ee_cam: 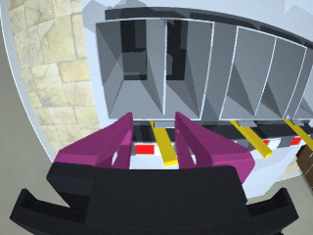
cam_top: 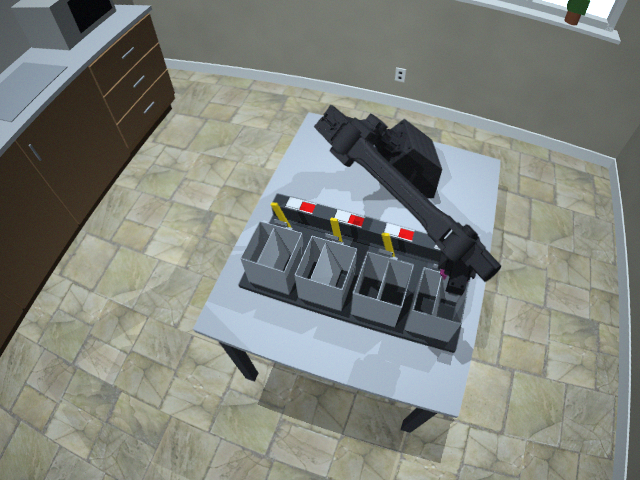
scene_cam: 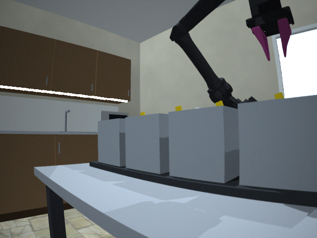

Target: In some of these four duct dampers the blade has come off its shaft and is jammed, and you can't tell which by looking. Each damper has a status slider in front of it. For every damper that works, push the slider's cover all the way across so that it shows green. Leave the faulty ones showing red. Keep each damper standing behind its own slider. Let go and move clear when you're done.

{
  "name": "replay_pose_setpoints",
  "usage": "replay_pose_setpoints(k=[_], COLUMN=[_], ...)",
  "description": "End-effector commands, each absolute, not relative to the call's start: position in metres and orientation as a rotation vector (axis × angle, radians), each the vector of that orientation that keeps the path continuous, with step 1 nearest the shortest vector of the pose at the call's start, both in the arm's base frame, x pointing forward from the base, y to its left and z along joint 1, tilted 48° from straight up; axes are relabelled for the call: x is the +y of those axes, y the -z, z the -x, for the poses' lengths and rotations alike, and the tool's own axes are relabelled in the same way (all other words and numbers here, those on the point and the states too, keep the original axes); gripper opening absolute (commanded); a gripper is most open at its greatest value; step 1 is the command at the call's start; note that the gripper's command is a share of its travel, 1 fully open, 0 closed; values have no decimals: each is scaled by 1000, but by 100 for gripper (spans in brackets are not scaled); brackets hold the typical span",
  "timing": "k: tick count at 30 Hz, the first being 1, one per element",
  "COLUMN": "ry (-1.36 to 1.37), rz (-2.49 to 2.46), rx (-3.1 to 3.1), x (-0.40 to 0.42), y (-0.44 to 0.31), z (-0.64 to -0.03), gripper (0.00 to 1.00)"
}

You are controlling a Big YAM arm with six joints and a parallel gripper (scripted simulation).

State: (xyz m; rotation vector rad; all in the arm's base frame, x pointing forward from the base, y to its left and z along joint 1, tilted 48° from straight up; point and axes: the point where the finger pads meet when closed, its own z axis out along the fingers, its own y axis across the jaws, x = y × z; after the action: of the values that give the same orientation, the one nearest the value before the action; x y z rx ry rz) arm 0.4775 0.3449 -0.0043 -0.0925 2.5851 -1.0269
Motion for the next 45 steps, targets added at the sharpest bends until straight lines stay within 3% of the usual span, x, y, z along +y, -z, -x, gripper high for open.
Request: replay_pose_setpoints(k=[1,23,38,45], ry=[1040,1002,728,708], rz=[55,42,170,126], rx=[2593,2588,2670,2681], x=[335,337,297,291], y=[7,-1,26,32], z=[-483,-484,-370,-381], gripper=[36,36,36,36])
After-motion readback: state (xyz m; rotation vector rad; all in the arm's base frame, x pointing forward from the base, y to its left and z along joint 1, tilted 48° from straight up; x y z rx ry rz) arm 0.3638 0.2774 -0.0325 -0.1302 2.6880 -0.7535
